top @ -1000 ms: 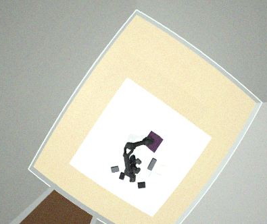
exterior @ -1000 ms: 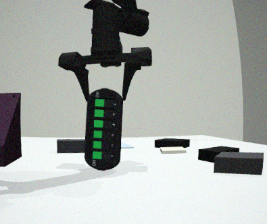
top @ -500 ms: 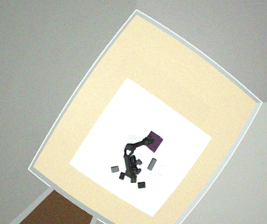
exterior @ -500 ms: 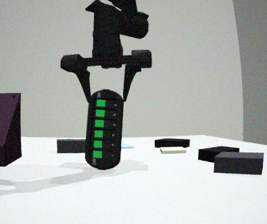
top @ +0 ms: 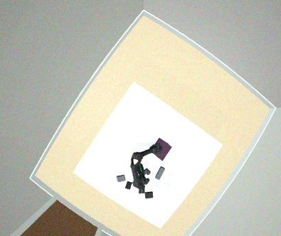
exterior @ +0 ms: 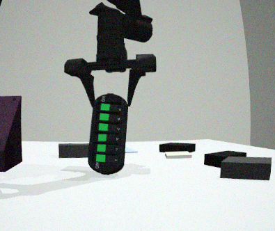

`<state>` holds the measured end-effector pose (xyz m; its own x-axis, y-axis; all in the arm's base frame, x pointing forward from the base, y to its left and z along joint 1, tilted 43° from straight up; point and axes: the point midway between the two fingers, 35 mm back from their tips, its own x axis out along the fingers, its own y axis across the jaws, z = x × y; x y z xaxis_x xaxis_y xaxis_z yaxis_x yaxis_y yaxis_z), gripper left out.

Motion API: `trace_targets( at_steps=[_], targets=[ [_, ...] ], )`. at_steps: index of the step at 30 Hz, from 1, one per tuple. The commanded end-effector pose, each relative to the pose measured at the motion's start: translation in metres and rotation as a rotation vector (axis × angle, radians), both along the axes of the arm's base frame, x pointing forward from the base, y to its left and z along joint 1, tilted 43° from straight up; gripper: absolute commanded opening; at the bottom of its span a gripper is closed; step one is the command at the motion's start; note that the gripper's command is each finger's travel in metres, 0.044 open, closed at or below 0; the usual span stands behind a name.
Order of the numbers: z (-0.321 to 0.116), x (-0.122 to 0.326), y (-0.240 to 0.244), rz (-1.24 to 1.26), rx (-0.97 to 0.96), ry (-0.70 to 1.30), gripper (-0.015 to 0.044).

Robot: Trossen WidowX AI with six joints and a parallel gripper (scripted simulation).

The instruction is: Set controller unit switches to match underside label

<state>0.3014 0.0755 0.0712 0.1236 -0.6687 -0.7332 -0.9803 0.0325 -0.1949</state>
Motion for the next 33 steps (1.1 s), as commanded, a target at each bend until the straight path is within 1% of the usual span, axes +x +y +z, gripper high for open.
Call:
trace_targets(
  at_steps=[1,33],
  targets=[
    [-0.008,0.001,-0.001,-0.014,-0.005,0.013,0.0338],
    [-0.030,0.005,0.010,-0.014,-0.005,0.012,0.0338]
  ],
)
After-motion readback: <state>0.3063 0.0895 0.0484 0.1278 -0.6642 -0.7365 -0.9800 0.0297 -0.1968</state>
